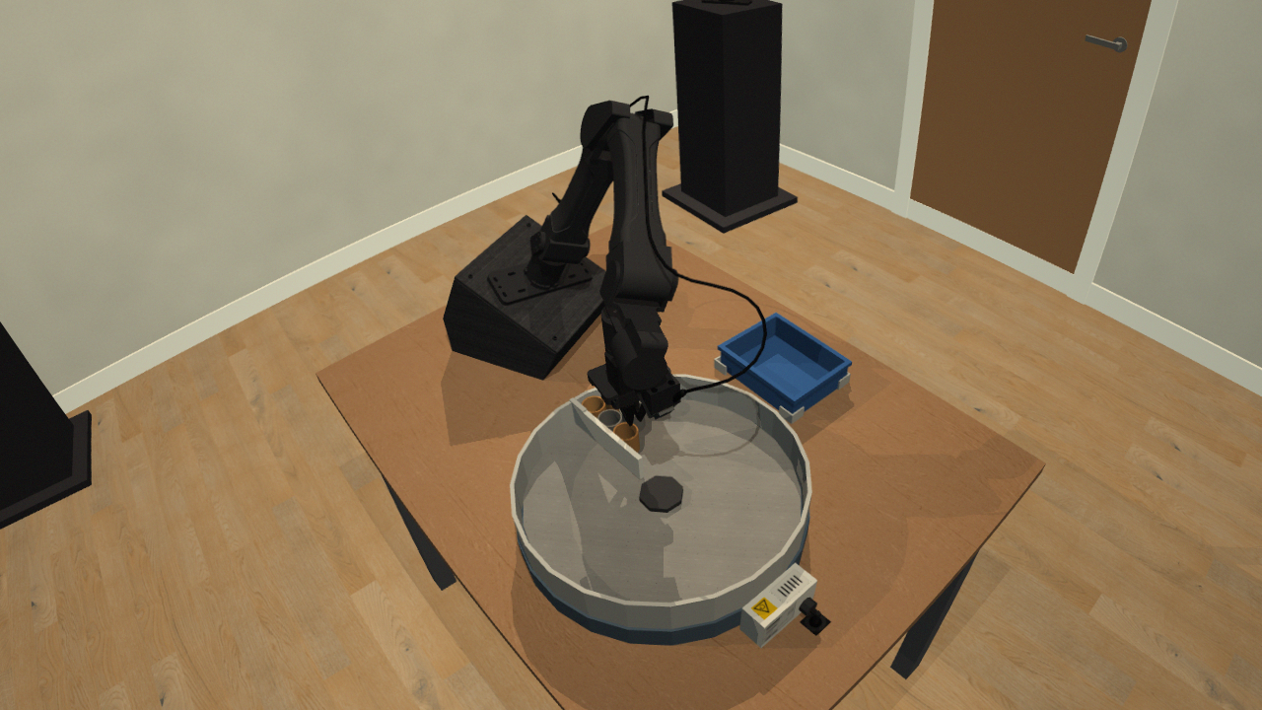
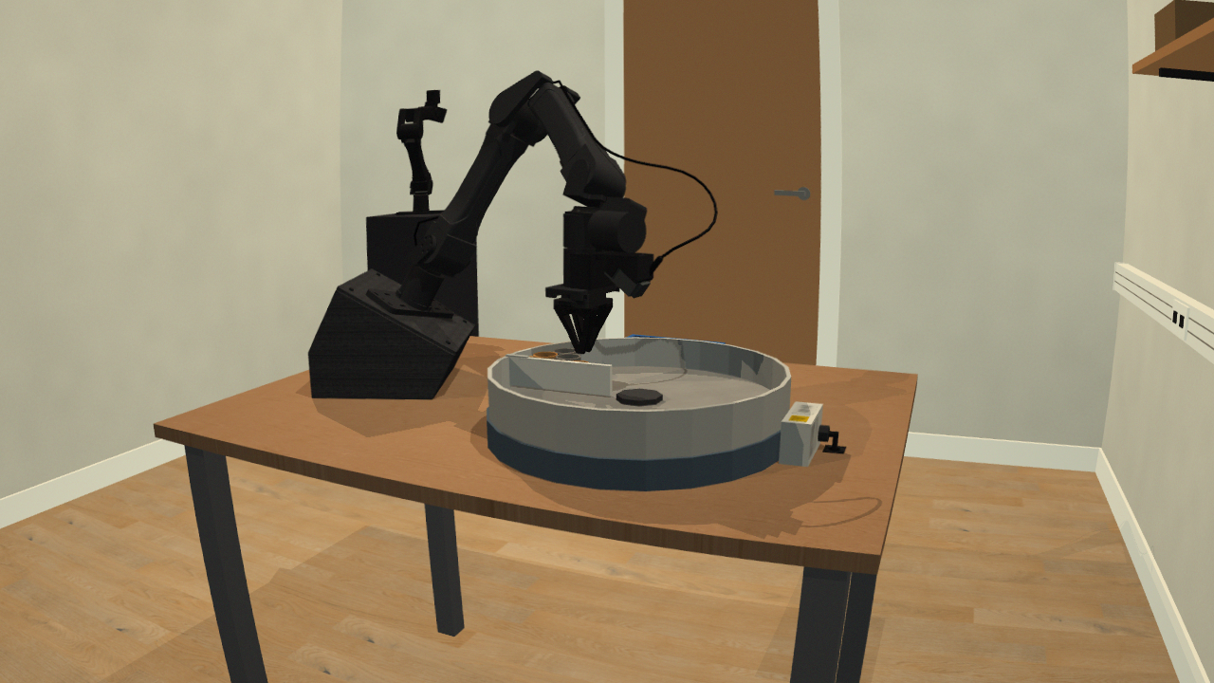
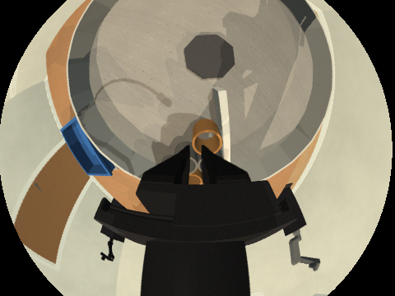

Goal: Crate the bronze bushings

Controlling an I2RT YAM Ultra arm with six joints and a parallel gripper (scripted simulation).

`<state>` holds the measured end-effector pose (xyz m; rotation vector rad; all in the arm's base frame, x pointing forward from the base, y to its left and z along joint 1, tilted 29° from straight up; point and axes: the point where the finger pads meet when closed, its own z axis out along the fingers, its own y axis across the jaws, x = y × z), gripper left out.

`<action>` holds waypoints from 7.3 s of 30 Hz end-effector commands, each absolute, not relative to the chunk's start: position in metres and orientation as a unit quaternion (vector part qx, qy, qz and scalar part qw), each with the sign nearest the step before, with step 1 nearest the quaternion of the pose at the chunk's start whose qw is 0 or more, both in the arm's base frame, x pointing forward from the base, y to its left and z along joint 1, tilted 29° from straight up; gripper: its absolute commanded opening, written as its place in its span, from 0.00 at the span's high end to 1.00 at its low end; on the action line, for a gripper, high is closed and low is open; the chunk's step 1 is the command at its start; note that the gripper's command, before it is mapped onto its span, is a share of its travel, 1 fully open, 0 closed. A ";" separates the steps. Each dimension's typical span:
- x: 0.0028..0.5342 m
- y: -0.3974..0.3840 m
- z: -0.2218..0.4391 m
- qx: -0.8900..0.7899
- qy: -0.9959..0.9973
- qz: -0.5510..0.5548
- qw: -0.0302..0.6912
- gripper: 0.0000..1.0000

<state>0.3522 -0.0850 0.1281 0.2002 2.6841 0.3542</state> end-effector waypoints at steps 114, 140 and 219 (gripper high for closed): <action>0.358 -0.092 0.133 0.078 0.962 0.116 0.233 0.85; 0.359 -0.090 0.126 0.079 0.963 0.117 0.228 0.85; 0.369 -0.086 0.116 0.075 0.962 0.114 0.237 0.85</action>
